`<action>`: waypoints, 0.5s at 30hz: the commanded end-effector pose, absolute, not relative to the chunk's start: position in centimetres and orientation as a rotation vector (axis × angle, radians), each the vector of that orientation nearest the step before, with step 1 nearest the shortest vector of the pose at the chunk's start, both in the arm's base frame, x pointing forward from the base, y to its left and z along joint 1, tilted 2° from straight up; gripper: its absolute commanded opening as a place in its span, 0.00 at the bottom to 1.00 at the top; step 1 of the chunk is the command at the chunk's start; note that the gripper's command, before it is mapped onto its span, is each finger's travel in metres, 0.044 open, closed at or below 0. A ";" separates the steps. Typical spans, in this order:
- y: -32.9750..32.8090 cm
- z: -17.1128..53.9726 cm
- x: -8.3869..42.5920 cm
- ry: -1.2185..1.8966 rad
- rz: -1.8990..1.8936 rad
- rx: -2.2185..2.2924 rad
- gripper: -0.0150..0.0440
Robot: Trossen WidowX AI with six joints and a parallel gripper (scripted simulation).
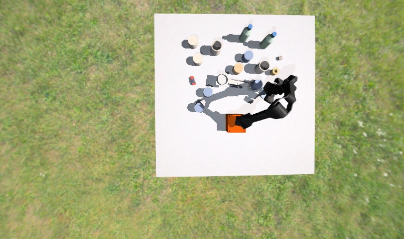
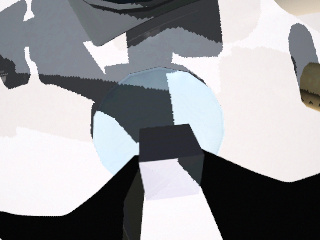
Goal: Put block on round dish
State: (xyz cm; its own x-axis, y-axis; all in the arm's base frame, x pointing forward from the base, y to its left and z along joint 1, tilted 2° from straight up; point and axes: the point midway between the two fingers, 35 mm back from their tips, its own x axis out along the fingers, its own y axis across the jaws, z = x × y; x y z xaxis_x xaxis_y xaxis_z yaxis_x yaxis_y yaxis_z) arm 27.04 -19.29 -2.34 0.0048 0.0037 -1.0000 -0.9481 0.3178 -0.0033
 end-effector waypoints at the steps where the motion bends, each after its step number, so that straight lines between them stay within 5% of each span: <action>1: -19.2 -3.2 26.9 1.342 0.978 -0.963 0.25; 10: -19.2 -4.4 26.9 1.342 0.978 -0.963 0.25; 15: -19.3 -3.7 27.1 1.338 0.966 -0.968 0.48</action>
